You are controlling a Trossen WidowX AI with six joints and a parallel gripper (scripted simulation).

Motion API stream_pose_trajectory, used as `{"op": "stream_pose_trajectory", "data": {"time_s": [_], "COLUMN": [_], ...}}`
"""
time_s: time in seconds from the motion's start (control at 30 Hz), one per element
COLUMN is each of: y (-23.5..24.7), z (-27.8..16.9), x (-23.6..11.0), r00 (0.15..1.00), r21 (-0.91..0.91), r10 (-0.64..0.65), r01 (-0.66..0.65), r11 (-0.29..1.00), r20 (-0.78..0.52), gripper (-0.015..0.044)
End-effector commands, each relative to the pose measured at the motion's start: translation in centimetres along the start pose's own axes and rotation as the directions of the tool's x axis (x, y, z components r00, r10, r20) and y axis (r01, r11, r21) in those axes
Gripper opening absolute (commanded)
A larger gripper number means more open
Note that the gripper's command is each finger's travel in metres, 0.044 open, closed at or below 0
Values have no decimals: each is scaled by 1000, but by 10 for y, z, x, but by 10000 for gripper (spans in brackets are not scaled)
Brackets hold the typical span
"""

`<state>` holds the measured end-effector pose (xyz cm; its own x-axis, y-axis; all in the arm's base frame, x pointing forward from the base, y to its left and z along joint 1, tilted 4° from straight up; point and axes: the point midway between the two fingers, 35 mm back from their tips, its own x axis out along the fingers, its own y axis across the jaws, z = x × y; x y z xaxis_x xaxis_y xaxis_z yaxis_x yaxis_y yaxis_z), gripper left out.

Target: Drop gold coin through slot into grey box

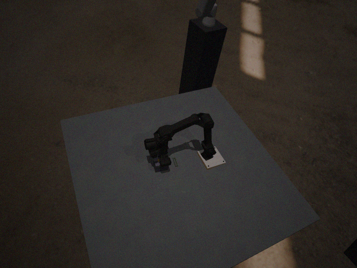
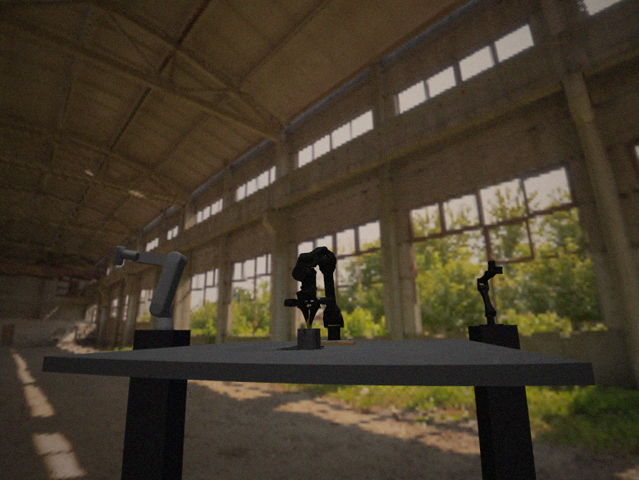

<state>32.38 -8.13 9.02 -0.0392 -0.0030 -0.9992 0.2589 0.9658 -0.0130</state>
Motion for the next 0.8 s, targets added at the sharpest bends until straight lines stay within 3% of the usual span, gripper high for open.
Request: {"op": "stream_pose_trajectory", "data": {"time_s": [0.0,0.07,0.37,0.7,0.77], "y": [0,0,0,0,0], "z": [0,0,0,0,-1], "x": [0,0,0,-25,-46], "r00": [1000,1000,1000,1000,1000], "r21": [0,0,0,0,0], "r10": [0,0,0,0,0], "r01": [0,0,0,0,0], "r11": [1000,1000,1000,1000,1000], "r20": [1,1,1,0,-2], "gripper": [105,157,161,423,440]}}
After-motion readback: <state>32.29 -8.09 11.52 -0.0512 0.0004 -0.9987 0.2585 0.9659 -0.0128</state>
